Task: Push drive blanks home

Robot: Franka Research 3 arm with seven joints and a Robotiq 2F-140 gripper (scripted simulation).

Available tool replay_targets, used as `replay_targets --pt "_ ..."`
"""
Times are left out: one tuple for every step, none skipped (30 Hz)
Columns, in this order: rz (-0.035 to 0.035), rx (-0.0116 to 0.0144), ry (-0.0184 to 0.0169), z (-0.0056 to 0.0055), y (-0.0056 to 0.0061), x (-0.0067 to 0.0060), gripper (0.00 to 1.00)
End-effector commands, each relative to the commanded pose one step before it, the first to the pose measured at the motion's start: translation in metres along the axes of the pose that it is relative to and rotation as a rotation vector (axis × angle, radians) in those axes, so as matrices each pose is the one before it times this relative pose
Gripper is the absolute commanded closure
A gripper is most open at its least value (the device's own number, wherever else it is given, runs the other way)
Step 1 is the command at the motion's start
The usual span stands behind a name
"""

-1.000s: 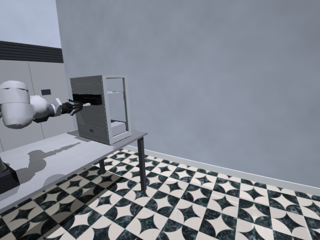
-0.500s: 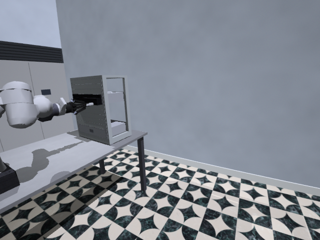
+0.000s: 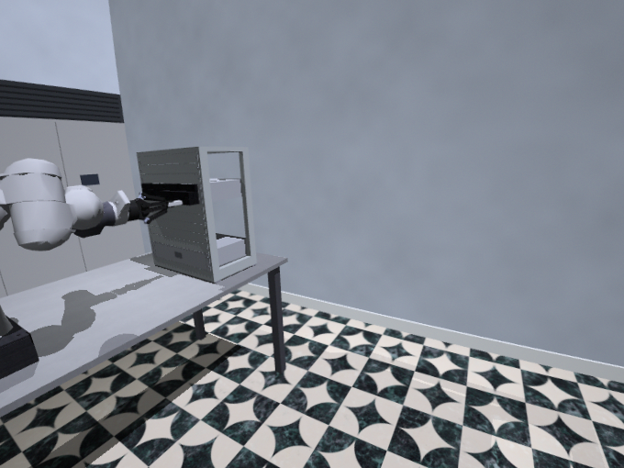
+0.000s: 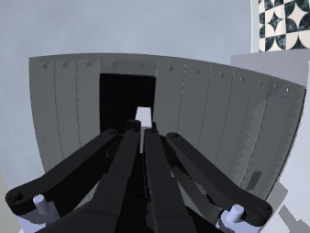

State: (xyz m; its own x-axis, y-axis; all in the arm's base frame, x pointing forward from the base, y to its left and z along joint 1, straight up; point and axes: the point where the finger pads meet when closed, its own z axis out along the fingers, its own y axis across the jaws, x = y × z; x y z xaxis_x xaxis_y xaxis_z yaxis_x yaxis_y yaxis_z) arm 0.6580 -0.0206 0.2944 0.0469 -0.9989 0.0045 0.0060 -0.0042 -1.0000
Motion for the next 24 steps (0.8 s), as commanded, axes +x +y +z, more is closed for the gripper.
replay_targets --pt "0.00472 -0.00299 -0.00306 0.00101 0.00066 -0.00155 1.00" --pt "0.00000 0.00000 0.00000 0.00000 0.00000 0.00000 1.00" --pt "0.00000 0.00000 0.00000 0.00000 0.00000 0.00000 1.00" --pt "0.00000 0.00000 0.00000 0.00000 0.00000 0.00000 1.00" --pt "0.00000 0.00000 0.00000 0.00000 0.00000 0.00000 1.00" --pt "0.00000 0.00000 0.00000 0.00000 0.00000 0.00000 1.00" --pt "0.00000 0.00000 0.00000 0.00000 0.00000 0.00000 1.00" --pt "0.00000 0.00000 0.00000 0.00000 0.00000 0.00000 1.00" --pt "0.00000 0.00000 0.00000 0.00000 0.00000 0.00000 1.00" --pt "0.00000 0.00000 0.00000 0.00000 0.00000 0.00000 1.00" --pt "0.00000 0.00000 0.00000 0.00000 0.00000 0.00000 1.00" --pt "0.00000 0.00000 0.00000 0.00000 0.00000 0.00000 1.00" --pt "0.00000 0.00000 0.00000 0.00002 -0.00001 -0.00004 1.00" --pt "0.00000 0.00000 0.00000 0.00013 -0.00006 -0.00022 1.00" --pt "-0.00001 0.00000 0.00000 0.00026 -0.00012 -0.00045 1.00" --pt "-0.00001 0.00000 0.00000 0.00036 -0.00017 -0.00063 1.00" --pt "-0.00001 0.00000 0.00000 0.00040 -0.00019 -0.00070 1.00" --pt "0.00000 0.00000 0.00000 0.00036 -0.00017 -0.00064 1.00" --pt "0.00000 0.00000 0.00000 0.00026 -0.00012 -0.00046 1.00" --pt "0.00000 0.00000 0.00000 0.00012 -0.00006 -0.00022 1.00" --pt "0.00000 0.00000 0.00000 0.00002 -0.00001 -0.00004 1.00" --pt "0.00000 0.00000 0.00000 0.00000 0.00000 0.00000 1.00" --pt "0.00000 0.00000 0.00000 0.00000 0.00000 0.00000 1.00" --pt "0.00000 0.00000 0.00000 0.00000 0.00000 0.00000 1.00"
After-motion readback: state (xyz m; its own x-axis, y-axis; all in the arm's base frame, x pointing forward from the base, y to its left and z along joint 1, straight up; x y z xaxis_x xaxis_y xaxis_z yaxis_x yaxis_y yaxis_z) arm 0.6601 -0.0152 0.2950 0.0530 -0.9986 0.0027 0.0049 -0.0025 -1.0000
